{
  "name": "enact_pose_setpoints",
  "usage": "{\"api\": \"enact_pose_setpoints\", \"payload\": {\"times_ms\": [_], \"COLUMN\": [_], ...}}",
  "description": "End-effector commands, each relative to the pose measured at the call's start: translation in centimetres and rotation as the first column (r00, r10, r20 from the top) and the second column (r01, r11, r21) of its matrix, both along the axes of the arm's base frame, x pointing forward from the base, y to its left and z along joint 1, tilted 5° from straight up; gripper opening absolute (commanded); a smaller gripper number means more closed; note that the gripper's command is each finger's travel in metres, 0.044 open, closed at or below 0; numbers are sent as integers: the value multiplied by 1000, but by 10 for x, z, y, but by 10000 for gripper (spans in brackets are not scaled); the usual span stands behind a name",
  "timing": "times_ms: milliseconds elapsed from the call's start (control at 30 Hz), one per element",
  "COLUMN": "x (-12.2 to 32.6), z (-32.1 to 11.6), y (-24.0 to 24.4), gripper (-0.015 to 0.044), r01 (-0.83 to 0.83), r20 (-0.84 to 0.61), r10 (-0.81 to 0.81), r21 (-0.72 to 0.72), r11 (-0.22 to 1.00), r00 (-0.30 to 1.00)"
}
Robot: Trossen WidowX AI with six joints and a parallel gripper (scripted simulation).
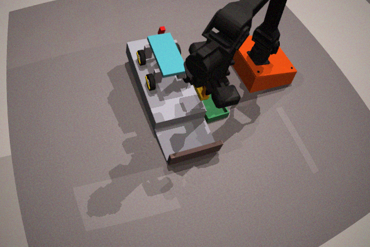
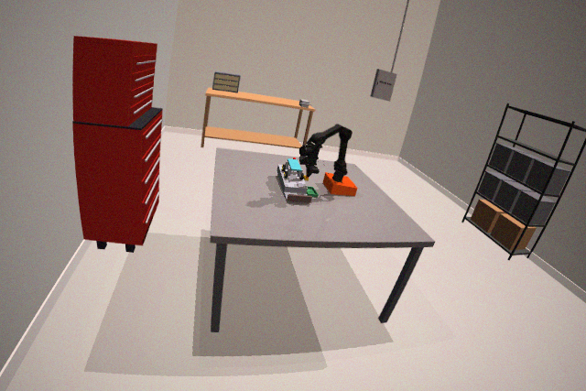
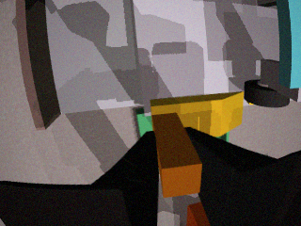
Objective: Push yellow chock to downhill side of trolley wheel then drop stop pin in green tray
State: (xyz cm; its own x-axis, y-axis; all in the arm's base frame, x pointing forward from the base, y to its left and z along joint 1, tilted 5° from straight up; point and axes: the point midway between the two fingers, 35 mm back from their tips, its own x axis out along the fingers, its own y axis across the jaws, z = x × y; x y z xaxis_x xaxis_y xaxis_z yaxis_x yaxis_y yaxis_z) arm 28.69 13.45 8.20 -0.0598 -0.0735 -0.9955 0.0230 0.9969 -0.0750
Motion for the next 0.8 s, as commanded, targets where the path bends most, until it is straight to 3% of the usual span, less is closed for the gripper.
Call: {"api": "enact_pose_setpoints", "payload": {"times_ms": [0,767], "x": [-1,-3], "z": [-12,-53], "y": [-1,-6], "gripper": [0,0], "r01": [-5,-5], "r20": [-6,-6], "r10": [5,5], "r21": [-7,-7], "r11": [1000,1000], "r00": [1000,1000]}}
